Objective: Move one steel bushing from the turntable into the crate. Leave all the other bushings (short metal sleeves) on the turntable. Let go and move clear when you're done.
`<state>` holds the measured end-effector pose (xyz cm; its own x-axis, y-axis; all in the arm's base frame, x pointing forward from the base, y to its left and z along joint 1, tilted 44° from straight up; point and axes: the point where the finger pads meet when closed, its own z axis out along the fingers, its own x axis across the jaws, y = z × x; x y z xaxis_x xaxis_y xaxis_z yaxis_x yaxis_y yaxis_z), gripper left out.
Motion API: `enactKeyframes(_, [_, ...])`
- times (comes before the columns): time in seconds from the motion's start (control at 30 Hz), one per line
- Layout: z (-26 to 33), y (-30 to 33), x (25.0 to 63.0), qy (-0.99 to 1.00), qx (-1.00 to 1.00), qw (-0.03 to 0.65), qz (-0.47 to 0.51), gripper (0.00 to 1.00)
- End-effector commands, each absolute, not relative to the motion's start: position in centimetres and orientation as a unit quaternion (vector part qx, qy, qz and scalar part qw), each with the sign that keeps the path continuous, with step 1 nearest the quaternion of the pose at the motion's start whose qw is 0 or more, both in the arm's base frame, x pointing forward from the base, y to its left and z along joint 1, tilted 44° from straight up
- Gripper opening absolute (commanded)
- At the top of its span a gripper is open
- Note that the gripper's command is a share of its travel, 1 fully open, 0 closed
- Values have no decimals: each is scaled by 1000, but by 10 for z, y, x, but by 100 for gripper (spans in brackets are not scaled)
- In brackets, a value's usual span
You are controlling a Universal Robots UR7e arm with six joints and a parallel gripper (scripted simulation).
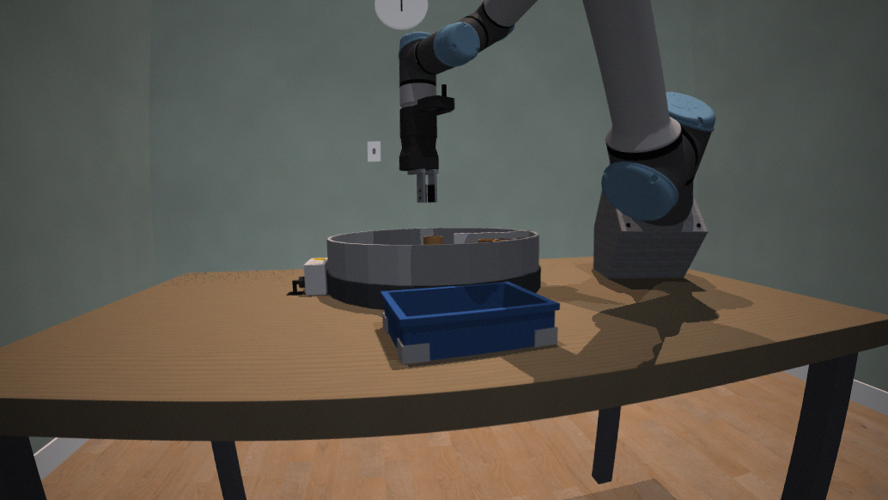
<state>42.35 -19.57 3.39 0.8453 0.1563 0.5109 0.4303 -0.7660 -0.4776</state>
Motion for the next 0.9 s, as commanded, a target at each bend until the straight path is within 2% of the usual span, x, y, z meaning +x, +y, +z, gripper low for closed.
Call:
enactKeyframes(0.0, [34, -196, 424, -161, -912, 301, -227, 47])
enactKeyframes(0.53, [34, -196, 424, -161, -912, 301, -227, 47])
enactKeyframes(0.57, [33, -191, 416, -173, -910, 298, -231, 45])
enactKeyframes(0.7, [30, -171, 386, -220, -900, 286, -246, 45])
enactKeyframes(0.87, [30, -171, 386, -220, -900, 286, -246, 45])
